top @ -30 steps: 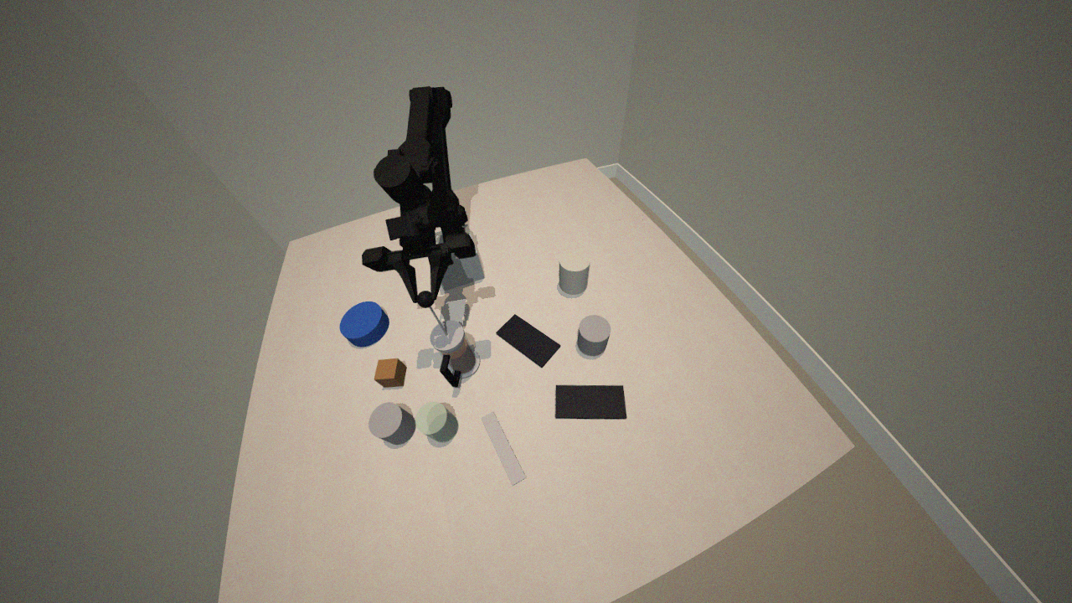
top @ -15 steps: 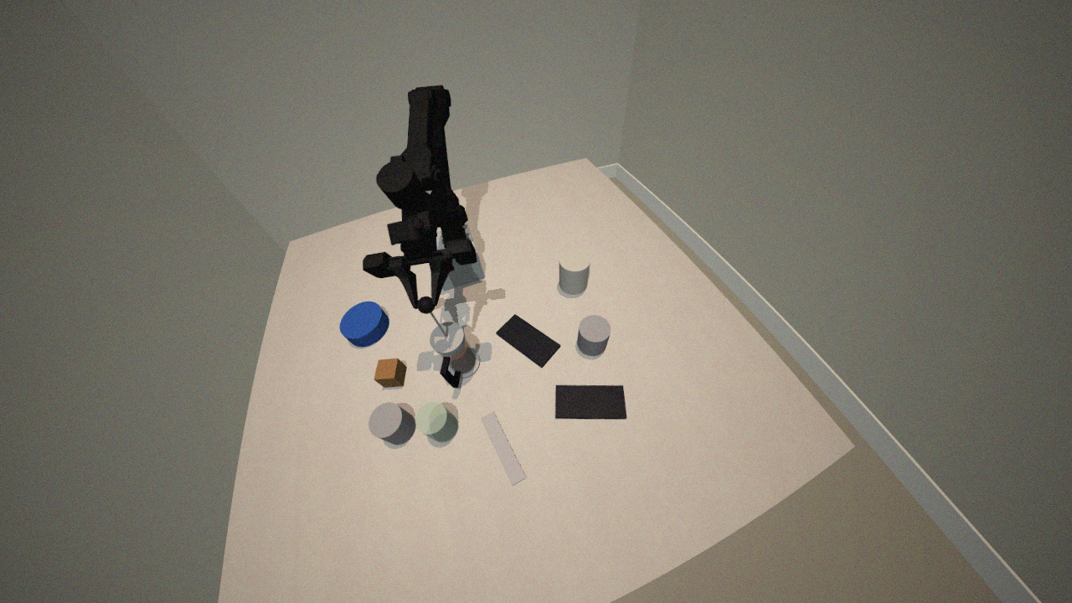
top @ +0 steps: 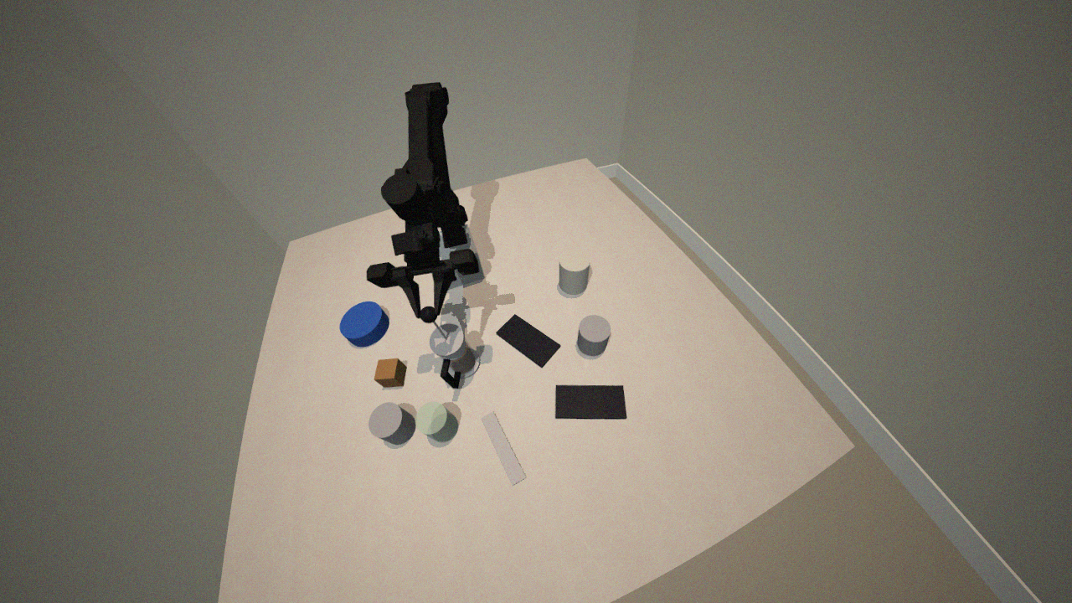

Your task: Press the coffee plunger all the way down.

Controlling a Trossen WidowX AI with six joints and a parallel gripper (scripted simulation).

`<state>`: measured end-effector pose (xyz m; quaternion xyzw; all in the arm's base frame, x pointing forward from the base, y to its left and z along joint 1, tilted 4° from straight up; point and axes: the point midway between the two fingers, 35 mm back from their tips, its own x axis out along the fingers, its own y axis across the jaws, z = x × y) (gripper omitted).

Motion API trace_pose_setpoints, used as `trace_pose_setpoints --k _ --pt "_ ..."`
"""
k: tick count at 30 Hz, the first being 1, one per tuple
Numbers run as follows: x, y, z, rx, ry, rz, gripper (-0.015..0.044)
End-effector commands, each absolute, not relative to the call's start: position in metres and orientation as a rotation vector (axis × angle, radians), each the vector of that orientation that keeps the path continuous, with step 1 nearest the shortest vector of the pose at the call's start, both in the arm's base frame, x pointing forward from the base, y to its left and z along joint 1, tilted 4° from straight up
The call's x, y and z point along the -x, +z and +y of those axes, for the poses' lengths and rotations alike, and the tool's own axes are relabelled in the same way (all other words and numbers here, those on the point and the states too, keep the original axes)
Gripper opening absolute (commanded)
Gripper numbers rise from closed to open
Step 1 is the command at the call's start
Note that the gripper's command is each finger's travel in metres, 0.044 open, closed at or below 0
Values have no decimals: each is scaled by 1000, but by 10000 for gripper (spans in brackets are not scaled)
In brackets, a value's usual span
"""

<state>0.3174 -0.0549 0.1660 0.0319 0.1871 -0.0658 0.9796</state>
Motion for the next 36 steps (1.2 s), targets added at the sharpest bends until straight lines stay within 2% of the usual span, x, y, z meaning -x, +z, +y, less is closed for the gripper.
trace_pose_setpoints --k 1,36 --pt "-314 136 -54 -78 -137 452 122" --pt "-339 93 -54 -79 -137 451 122"
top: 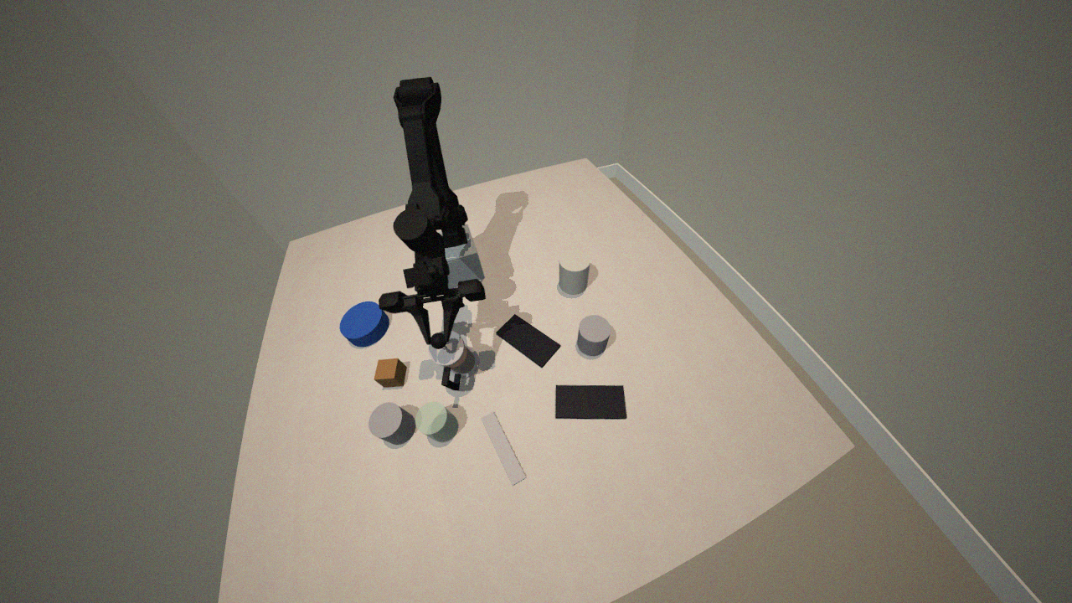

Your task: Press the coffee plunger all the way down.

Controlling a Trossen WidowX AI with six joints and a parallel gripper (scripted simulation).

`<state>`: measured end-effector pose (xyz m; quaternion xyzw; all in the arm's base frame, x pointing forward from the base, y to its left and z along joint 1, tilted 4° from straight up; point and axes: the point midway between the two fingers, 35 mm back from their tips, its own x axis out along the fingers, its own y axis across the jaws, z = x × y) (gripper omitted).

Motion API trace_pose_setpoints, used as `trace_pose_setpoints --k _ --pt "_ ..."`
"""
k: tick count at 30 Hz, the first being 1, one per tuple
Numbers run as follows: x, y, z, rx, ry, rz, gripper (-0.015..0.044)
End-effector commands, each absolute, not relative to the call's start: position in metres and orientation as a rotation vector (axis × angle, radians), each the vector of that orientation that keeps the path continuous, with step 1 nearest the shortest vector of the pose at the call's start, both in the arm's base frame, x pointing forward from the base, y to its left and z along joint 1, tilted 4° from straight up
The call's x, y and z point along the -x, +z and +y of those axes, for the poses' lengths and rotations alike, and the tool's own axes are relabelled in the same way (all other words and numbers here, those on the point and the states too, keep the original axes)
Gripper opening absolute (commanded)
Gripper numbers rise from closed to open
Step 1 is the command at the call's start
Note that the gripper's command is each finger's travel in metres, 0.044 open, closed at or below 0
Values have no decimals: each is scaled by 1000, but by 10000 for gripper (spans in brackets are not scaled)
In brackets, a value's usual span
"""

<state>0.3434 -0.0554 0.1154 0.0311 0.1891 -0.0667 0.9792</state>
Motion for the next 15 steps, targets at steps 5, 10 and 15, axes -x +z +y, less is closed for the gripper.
trace_pose_setpoints --k 5,10,15 --pt "-344 95 -55 -79 -137 451 122" --pt "-347 96 -55 -78 -137 450 122" --pt "-349 96 -55 -78 -137 450 122"
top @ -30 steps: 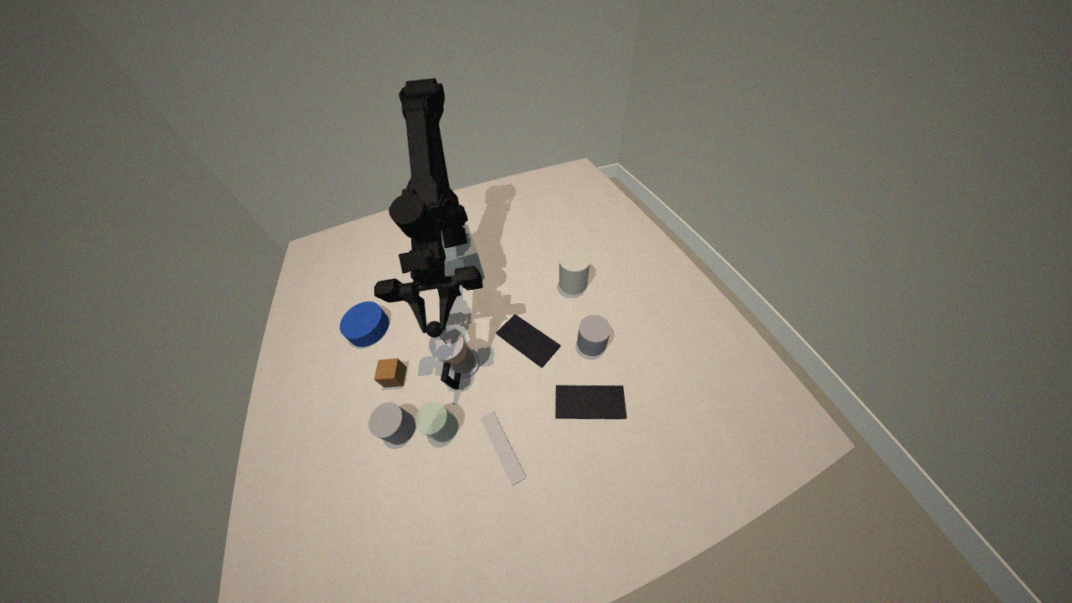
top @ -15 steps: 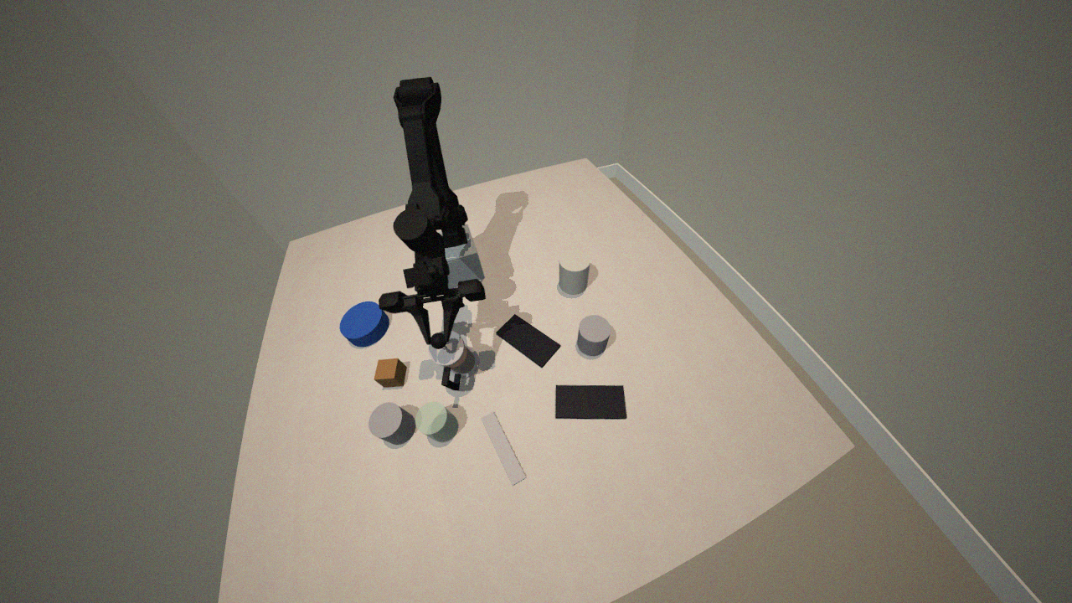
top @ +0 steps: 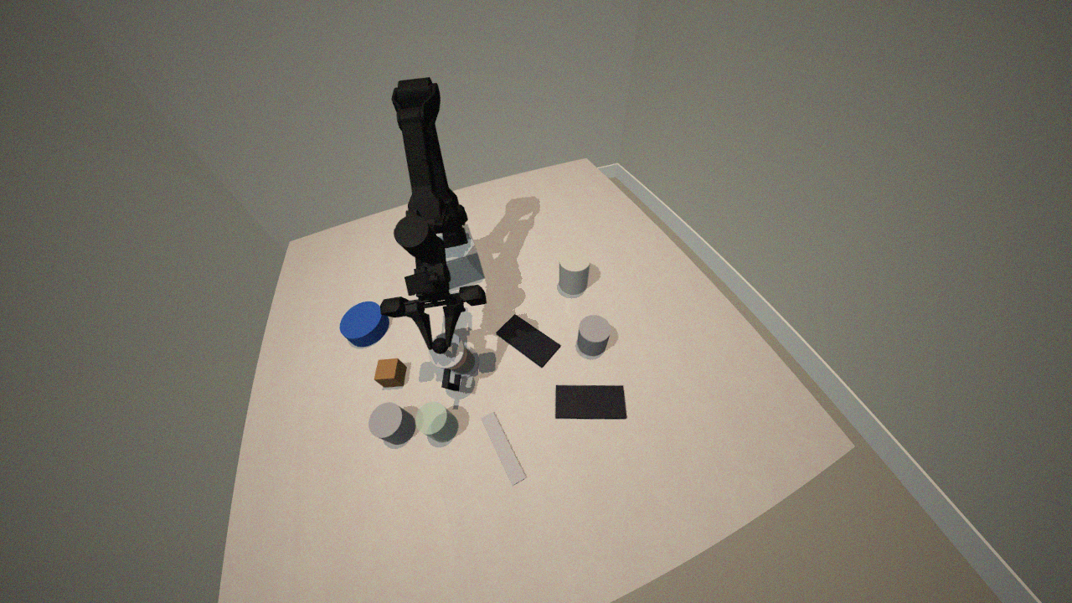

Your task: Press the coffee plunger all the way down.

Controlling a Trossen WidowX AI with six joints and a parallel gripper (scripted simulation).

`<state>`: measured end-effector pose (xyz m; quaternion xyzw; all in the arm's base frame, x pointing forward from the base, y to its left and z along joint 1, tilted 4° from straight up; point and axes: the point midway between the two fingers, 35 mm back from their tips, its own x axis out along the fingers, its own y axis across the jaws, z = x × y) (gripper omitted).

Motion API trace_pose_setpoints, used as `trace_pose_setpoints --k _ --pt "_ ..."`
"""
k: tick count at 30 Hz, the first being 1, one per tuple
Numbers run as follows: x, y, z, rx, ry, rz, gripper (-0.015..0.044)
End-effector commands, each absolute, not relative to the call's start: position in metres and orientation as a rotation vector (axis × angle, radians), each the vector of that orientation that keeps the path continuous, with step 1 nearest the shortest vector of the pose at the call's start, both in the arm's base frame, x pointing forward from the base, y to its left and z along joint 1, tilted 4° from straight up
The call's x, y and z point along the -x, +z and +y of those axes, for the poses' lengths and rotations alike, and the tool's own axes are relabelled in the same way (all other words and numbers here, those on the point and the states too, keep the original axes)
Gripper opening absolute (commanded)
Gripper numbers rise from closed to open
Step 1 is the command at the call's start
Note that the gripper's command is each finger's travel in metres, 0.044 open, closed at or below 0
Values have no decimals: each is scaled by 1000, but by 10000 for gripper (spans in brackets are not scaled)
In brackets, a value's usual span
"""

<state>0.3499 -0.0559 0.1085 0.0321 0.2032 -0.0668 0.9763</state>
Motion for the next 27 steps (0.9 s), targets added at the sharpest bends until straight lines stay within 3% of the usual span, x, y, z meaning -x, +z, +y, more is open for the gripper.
trace_pose_setpoints --k 1,27 --pt "-349 96 -55 -78 -137 450 122" --pt "-356 98 -56 -78 -137 450 122"
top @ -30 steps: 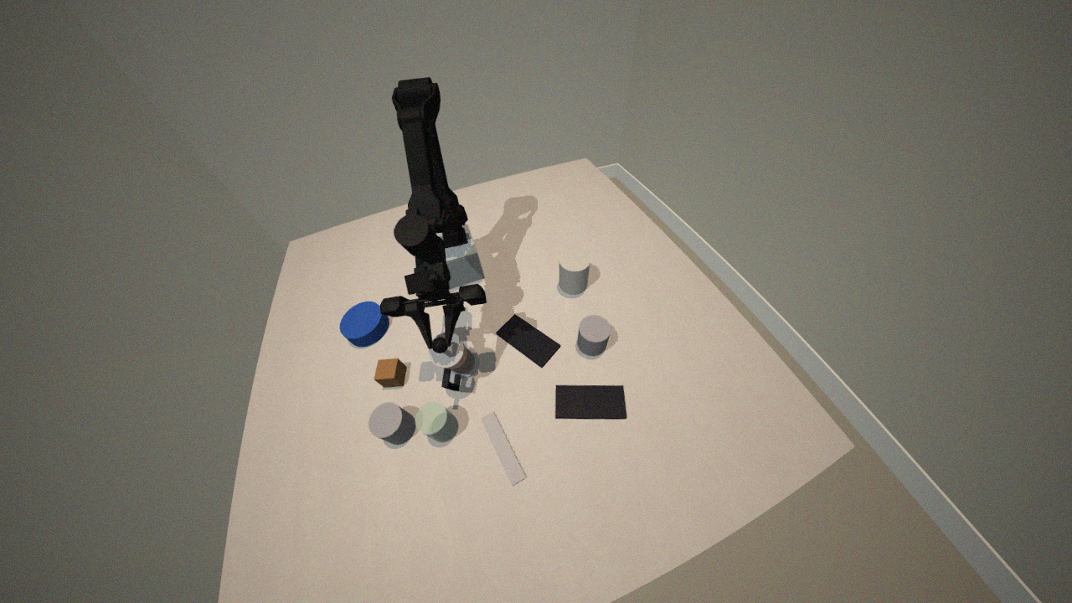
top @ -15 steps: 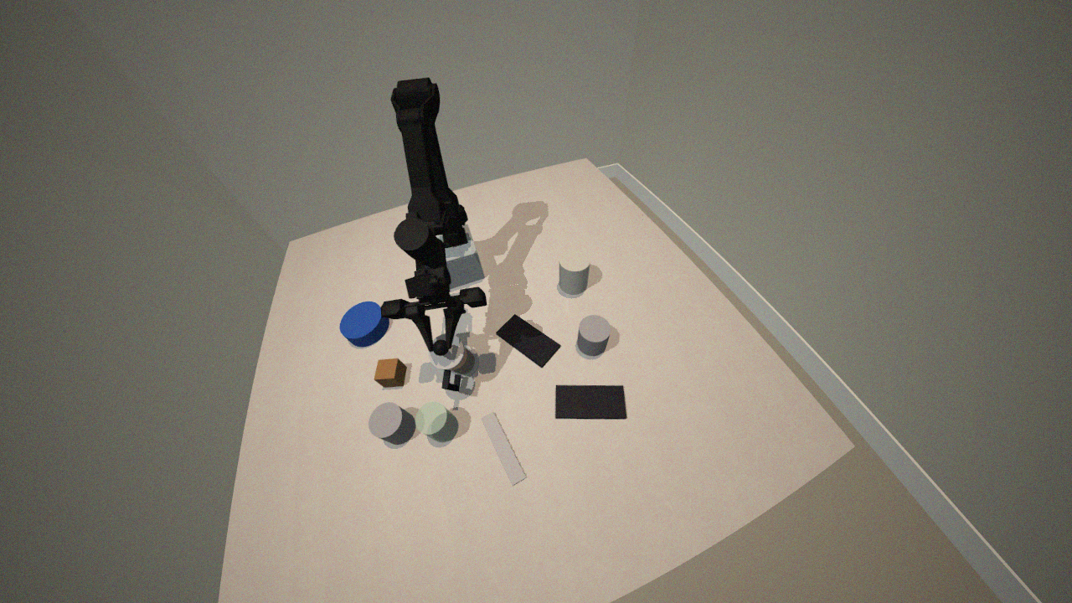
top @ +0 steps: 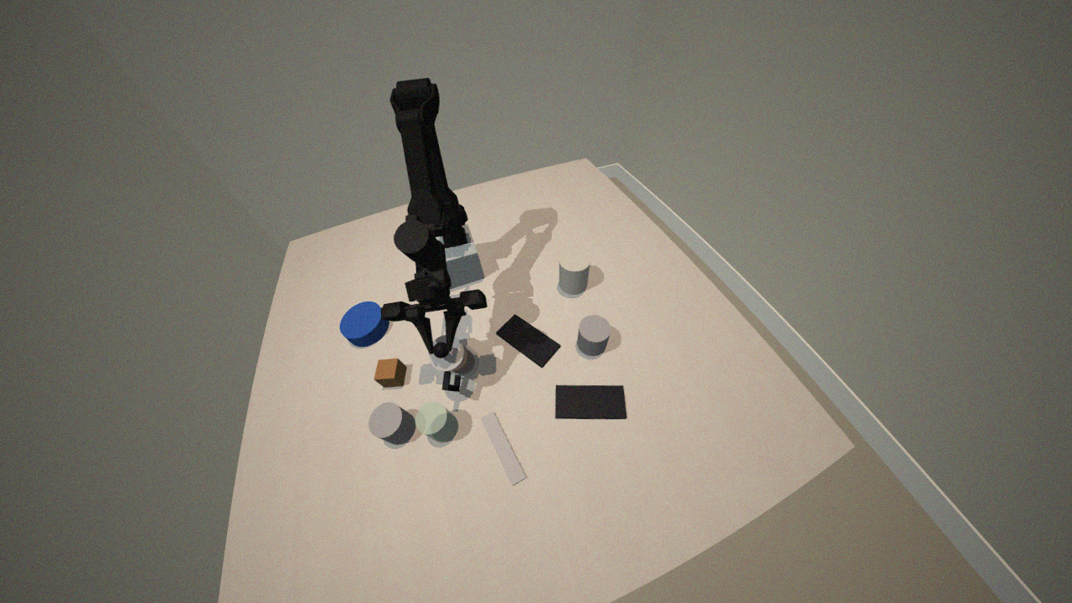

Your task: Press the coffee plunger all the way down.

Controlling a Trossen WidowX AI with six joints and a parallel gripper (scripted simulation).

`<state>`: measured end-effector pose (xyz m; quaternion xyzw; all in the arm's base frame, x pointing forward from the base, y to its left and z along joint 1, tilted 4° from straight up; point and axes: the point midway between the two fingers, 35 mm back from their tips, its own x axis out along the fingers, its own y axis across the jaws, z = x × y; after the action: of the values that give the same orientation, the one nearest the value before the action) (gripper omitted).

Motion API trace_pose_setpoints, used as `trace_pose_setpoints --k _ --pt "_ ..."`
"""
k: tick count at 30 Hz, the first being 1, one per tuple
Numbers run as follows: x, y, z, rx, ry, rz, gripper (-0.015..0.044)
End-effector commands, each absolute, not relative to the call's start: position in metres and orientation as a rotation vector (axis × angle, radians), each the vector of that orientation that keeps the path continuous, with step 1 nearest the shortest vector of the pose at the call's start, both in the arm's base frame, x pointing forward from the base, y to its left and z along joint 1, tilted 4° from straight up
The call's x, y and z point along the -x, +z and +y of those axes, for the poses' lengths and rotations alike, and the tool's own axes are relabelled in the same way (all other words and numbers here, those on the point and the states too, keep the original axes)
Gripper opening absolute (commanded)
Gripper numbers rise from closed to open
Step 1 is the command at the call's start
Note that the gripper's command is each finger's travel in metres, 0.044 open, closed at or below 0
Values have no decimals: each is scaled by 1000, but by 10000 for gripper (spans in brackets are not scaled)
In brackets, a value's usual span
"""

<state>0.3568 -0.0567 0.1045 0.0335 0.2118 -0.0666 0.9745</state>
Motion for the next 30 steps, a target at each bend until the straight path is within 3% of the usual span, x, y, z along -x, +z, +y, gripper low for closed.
trace_pose_setpoints --k 1,20,30 --pt "-357 98 -56 -78 -137 450 122" --pt "-359 104 -57 -68 -134 430 122" --pt "-359 104 -57 -68 -134 430 385"
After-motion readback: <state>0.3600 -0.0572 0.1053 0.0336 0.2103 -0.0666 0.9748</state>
